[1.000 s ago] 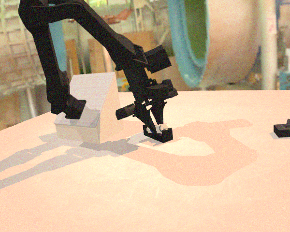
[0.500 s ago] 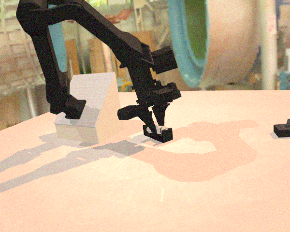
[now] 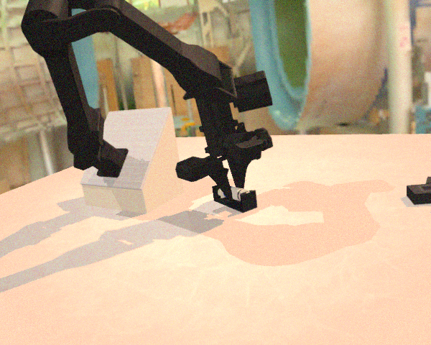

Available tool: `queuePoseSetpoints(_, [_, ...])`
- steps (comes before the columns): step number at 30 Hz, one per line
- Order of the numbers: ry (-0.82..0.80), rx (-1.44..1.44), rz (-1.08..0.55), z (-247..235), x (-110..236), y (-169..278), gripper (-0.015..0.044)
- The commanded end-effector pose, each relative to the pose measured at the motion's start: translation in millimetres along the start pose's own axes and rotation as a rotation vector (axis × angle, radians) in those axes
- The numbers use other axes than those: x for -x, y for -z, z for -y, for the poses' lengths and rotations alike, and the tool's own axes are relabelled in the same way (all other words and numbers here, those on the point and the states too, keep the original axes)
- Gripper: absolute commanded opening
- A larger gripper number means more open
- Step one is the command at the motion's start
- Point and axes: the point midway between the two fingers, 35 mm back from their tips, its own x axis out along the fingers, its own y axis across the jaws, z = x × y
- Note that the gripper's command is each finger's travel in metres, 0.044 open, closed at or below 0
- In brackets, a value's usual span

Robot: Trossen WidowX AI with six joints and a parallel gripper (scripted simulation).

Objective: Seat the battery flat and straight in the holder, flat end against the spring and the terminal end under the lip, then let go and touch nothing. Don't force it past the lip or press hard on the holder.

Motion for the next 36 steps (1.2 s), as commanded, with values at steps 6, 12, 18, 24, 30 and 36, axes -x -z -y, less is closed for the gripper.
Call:
queuePoseSetpoints(6, [0.000,-0.001,-0.082,3.9,-3.2,3.7,0.0075])
queuePoseSetpoints(12, [-0.006,-0.002,-0.102,4.1,-3.8,3.0,0.0075])
queuePoseSetpoints(18, [-0.010,-0.002,-0.103,4.3,-3.8,3.0,0.0075])
queuePoseSetpoints(24, [-0.011,-0.002,-0.099,4.2,-3.9,-4.6,0.0075])
queuePoseSetpoints(30, [-0.014,-0.003,-0.090,4.1,-3.6,-13.7,0.0075])
queuePoseSetpoints(36, [-0.017,-0.003,-0.089,4.0,-3.5,-14.5,0.0075])
